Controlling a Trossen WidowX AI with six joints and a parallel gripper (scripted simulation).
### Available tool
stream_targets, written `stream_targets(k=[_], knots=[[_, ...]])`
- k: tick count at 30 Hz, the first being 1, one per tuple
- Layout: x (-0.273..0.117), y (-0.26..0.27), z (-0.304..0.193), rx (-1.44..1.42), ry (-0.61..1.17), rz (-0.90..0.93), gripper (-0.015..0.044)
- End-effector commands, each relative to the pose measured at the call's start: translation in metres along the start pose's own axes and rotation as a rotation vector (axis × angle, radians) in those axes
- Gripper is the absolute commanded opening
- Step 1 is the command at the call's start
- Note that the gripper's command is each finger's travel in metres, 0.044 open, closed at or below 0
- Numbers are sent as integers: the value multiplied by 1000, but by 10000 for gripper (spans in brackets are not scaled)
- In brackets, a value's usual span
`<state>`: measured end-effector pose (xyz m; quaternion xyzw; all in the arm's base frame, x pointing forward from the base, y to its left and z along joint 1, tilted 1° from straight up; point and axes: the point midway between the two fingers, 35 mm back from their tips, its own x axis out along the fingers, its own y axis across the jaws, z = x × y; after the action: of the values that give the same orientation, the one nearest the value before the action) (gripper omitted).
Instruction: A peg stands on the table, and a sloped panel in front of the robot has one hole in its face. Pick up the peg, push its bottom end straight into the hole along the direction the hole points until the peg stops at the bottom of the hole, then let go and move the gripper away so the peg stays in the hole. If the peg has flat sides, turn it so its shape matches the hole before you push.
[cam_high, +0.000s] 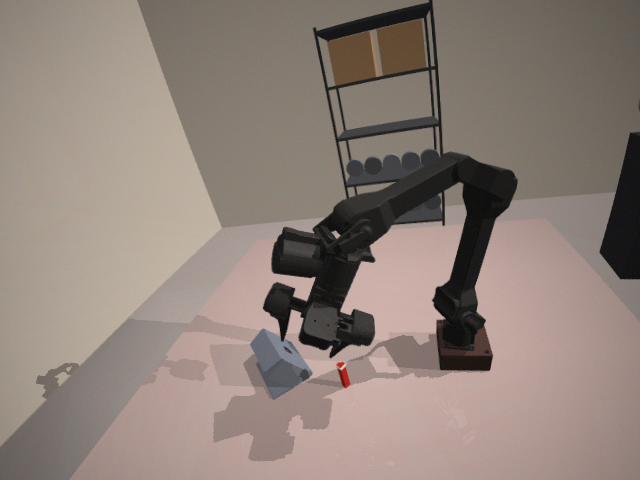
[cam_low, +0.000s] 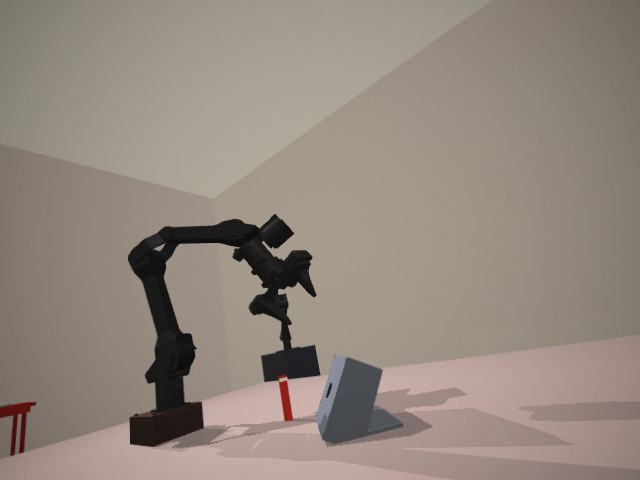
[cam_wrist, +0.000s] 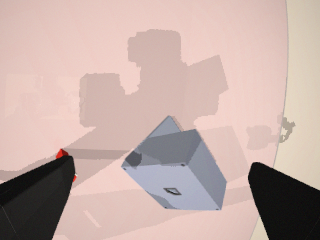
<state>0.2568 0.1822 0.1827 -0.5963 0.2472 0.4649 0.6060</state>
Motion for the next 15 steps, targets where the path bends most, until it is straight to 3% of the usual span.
stream_targets(k=[1,15], knots=[[17,12,-12,120,47,94,440],[53,48,-49,493,231,335,440]])
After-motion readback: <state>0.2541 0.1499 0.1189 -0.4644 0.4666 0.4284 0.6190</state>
